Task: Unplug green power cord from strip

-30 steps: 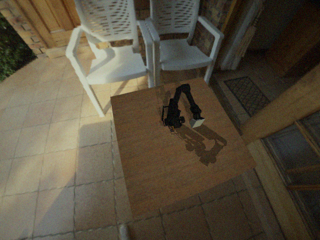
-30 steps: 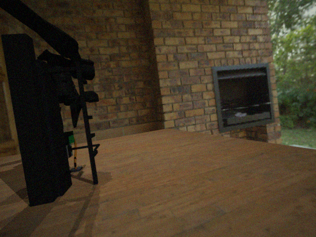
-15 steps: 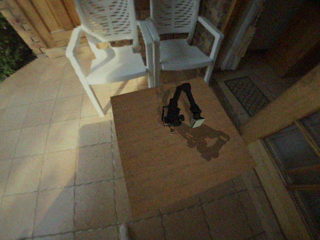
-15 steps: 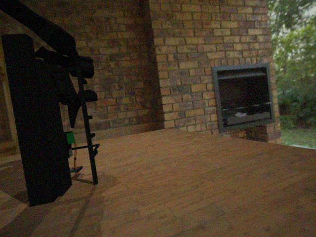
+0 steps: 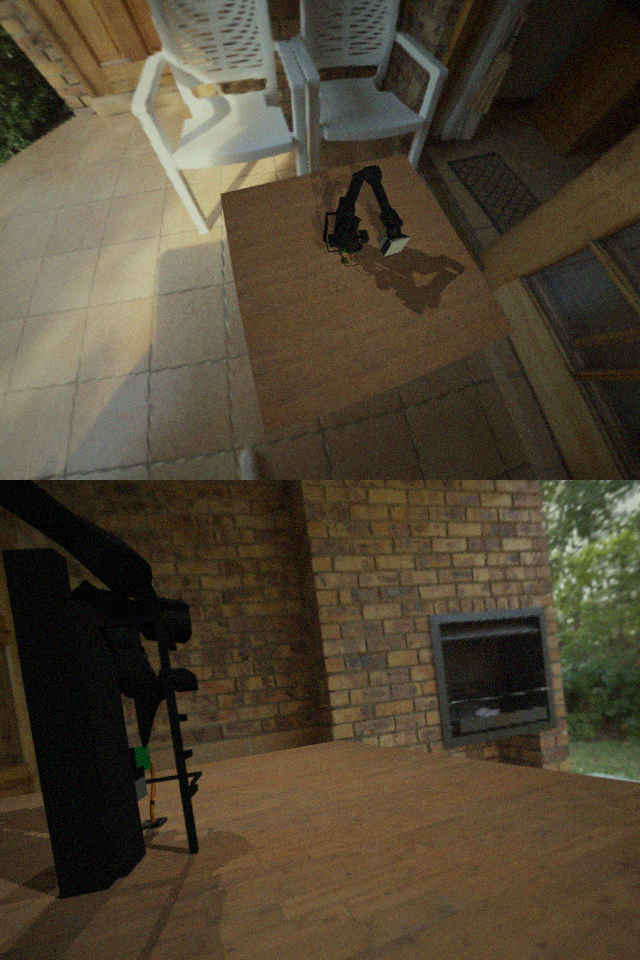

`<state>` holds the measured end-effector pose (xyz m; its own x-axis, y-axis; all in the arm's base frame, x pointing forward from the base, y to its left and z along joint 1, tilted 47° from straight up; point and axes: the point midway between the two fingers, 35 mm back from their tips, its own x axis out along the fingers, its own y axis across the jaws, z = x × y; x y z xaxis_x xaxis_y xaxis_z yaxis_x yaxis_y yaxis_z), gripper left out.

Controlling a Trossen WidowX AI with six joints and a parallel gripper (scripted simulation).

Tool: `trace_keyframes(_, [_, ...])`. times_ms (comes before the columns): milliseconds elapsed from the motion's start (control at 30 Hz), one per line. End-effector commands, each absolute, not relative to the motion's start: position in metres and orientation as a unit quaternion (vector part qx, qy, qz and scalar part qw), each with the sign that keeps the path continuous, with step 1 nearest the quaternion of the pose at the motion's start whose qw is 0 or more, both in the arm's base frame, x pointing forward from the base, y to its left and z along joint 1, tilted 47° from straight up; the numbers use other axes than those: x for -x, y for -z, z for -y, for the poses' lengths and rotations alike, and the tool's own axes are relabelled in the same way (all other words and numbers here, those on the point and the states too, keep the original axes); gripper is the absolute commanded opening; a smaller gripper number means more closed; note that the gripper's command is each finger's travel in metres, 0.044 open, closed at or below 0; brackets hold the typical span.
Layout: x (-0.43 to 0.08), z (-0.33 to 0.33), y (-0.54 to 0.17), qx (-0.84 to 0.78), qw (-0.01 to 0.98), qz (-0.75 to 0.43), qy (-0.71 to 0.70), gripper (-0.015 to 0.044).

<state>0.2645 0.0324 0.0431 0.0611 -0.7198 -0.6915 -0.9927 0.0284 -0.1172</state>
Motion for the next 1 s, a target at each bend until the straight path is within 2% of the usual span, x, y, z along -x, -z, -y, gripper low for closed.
trace_keyframes(0, [-0.265, -0.033, -0.044, 0.660, 0.307, -0.648, -0.222, 0.0055])
trace_keyframes(33, [-0.265, -0.033, -0.044, 0.660, 0.307, -0.648, -0.222, 0.0029])
trace_keyframes(200, [-0.265, -0.033, -0.044, 0.660, 0.307, -0.648, -0.222, 0.0000])
trace_keyframes(967, [-0.269, -0.048, -0.030, 0.661, 0.308, -0.647, -0.223, 0.0000])
